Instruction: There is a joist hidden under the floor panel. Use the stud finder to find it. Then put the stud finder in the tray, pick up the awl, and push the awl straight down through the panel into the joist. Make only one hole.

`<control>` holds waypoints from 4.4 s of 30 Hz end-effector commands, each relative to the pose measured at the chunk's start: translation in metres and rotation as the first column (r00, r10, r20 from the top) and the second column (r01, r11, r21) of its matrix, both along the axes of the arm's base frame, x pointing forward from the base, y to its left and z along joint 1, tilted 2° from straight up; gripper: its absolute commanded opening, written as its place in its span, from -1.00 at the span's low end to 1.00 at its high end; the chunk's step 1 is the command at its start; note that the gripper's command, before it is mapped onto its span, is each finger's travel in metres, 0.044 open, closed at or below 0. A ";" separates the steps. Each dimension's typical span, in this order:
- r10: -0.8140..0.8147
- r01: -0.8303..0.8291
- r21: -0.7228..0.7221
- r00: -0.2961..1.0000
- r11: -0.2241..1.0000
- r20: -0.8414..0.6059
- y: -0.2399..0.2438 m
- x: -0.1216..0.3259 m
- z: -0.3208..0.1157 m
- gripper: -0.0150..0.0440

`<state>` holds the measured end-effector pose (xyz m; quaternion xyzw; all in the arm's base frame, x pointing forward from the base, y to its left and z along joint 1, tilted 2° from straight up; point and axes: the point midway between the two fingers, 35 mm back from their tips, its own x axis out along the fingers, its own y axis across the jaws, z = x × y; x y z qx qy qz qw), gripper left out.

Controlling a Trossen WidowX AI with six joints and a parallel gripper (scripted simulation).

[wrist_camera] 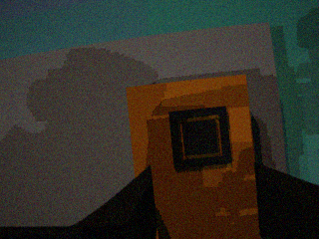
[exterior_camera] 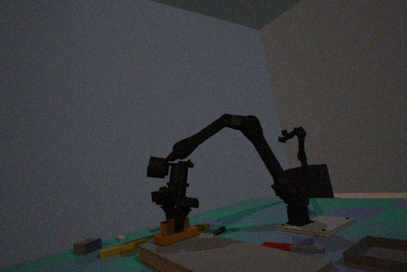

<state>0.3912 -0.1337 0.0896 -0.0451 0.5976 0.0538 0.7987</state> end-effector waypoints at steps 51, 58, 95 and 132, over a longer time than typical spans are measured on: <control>0.197 -0.197 0.001 0.980 0.980 0.003 0.077 0.014 0.098 -0.49; 0.313 -0.313 0.003 0.950 0.950 0.005 0.128 0.014 0.096 -0.49; 0.814 -0.814 0.012 0.581 0.581 0.017 0.363 -0.083 0.086 -0.49; 1.000 -1.000 0.022 0.003 0.002 0.029 0.480 -0.287 0.073 -0.49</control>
